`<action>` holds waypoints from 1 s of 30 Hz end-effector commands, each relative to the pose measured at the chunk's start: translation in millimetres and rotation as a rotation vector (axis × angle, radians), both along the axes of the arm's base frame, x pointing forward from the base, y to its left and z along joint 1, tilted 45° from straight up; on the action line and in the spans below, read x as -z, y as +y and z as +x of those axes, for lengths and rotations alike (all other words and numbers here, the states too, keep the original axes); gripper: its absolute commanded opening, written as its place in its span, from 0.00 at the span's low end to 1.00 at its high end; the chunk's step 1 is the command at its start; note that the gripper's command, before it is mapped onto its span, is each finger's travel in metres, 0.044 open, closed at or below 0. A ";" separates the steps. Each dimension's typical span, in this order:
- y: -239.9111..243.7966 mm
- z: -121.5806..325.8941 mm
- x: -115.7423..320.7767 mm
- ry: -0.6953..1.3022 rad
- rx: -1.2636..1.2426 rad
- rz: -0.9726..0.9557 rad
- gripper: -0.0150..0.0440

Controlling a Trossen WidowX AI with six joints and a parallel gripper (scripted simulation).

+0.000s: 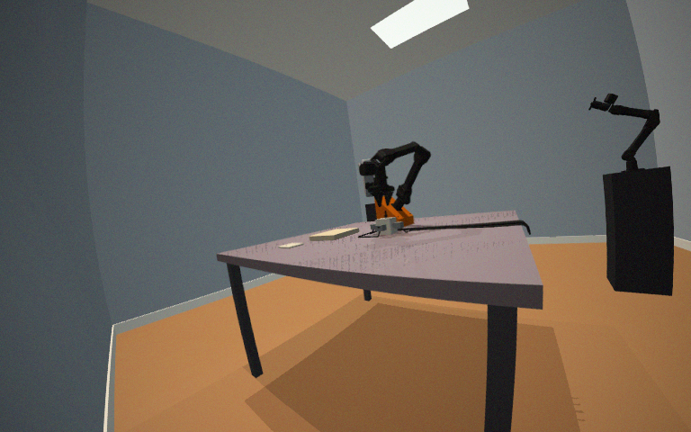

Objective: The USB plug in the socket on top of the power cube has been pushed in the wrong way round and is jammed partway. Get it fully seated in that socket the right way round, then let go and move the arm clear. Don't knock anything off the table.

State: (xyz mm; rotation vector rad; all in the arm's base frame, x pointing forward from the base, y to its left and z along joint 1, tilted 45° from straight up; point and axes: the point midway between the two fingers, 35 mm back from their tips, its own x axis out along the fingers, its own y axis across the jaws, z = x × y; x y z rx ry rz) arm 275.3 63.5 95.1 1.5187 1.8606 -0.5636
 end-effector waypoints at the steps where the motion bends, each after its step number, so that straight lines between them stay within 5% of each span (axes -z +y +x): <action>1: 1.7 -2.7 -2.8 0.001 -0.010 0.014 1.00; 30: 21.1 -5.8 15.8 0.000 -0.010 0.015 1.00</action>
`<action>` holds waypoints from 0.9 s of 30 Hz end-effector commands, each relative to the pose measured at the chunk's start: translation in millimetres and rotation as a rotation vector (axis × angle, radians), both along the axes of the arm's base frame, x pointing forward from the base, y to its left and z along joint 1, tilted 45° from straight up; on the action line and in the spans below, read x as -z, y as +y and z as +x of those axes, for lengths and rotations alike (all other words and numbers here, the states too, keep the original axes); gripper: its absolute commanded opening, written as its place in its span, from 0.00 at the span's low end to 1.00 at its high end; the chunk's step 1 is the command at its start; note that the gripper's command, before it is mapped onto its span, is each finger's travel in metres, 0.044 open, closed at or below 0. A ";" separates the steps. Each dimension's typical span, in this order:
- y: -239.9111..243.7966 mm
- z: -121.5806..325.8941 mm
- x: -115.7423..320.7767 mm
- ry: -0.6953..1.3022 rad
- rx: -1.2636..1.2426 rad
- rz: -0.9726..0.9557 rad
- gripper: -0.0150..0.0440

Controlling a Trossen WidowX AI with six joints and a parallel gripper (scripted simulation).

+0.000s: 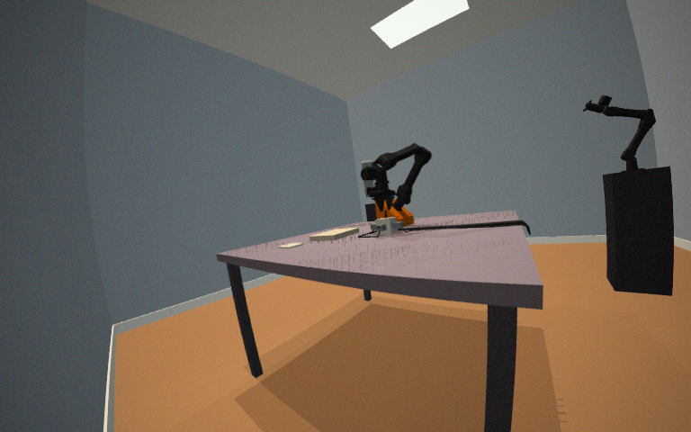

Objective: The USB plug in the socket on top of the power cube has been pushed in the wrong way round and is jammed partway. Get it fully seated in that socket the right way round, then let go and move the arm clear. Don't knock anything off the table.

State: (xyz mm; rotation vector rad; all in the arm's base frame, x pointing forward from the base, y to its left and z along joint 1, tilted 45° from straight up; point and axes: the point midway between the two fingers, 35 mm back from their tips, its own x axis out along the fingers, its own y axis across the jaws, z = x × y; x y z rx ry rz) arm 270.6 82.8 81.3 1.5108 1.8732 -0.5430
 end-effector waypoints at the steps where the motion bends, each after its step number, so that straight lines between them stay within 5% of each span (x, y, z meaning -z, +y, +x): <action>1: 2.5 -1.3 2.7 0.005 0.005 0.004 1.00; 5: 3.8 -1.5 4.0 0.005 0.005 0.004 1.00; 21: 3.0 -0.7 2.8 0.001 -0.001 0.000 0.29; 27: 3.0 -0.7 2.8 0.001 -0.001 0.000 0.25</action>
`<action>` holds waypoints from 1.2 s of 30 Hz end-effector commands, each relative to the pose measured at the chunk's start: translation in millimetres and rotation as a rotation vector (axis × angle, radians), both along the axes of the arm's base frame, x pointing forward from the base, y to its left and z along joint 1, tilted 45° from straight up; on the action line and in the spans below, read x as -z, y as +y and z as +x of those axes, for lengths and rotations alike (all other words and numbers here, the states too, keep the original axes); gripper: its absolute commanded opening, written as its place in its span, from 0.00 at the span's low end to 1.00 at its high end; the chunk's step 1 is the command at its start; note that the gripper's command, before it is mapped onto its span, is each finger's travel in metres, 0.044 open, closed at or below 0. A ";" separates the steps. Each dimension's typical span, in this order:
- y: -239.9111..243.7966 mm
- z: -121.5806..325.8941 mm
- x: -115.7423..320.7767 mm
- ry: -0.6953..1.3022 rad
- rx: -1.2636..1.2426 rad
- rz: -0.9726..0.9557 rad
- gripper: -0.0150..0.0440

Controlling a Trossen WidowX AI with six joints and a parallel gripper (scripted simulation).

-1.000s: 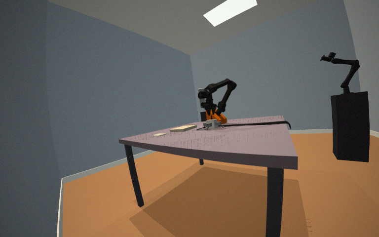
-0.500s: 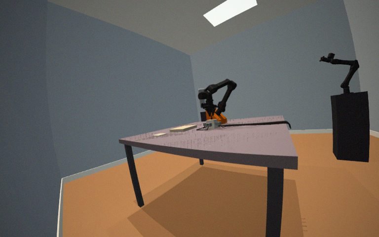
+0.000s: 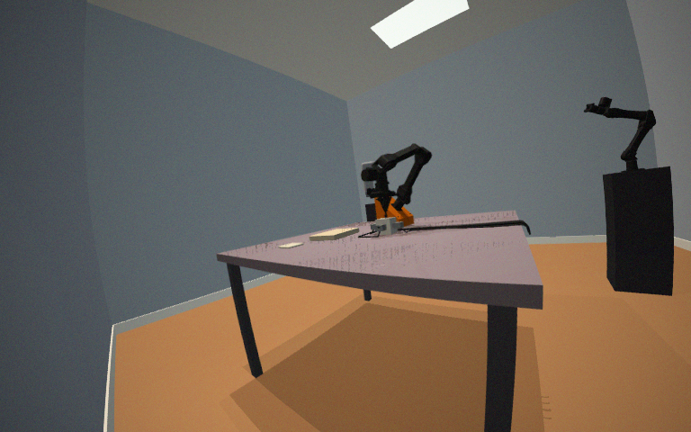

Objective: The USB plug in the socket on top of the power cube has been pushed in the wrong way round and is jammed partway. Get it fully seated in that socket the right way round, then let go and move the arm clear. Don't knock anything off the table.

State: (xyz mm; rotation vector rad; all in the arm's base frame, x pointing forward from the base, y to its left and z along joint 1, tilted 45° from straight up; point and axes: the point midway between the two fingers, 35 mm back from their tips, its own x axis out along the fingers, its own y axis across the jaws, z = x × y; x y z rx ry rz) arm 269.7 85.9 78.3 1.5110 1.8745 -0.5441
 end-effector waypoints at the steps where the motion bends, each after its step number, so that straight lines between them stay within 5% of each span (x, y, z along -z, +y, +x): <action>1: -0.1 0.2 -0.3 -0.001 -0.001 0.000 0.25; 36: -10.5 1.7 -10.5 0.000 0.000 -0.001 0.25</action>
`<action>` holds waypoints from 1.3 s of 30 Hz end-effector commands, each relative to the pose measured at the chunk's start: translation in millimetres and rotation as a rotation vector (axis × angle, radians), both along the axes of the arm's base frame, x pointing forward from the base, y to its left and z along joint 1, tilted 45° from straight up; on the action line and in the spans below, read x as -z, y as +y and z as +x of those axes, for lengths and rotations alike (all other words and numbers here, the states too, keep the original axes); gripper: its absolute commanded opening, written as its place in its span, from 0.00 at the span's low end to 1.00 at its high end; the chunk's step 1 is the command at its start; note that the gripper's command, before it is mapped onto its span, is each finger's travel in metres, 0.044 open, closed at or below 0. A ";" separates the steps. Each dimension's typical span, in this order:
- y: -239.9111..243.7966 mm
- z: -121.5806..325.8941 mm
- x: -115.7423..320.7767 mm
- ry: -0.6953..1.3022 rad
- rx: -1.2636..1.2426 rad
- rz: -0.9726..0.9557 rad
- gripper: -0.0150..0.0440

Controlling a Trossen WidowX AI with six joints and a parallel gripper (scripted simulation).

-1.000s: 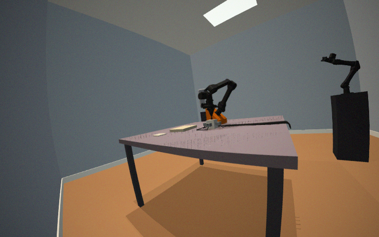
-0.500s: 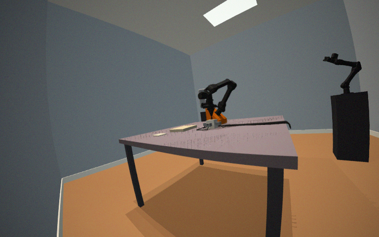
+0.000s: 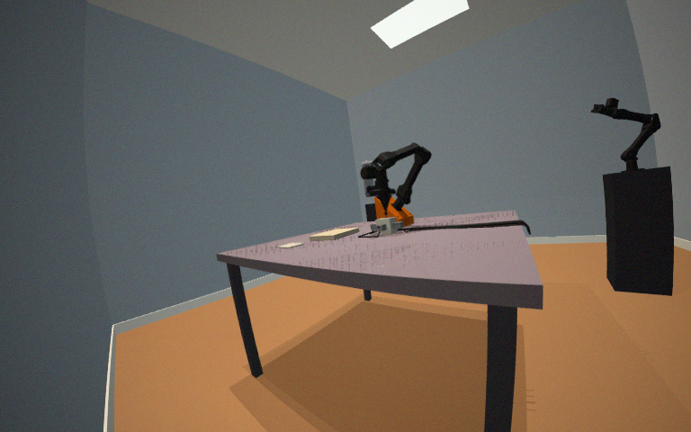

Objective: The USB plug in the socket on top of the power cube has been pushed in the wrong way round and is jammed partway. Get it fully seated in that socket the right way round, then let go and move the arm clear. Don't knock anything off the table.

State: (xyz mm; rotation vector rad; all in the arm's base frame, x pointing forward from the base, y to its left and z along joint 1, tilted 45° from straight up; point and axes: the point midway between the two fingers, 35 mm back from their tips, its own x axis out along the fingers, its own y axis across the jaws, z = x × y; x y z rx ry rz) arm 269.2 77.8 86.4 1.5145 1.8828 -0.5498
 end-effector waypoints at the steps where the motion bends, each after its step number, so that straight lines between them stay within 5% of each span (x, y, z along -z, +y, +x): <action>1: -2.9 2.4 -2.8 -0.009 -0.001 -0.004 0.25; 26: -12.2 3.3 -12.2 -0.010 -0.005 -0.002 0.25; 39: -11.1 2.1 -11.2 -0.210 -0.214 0.035 0.25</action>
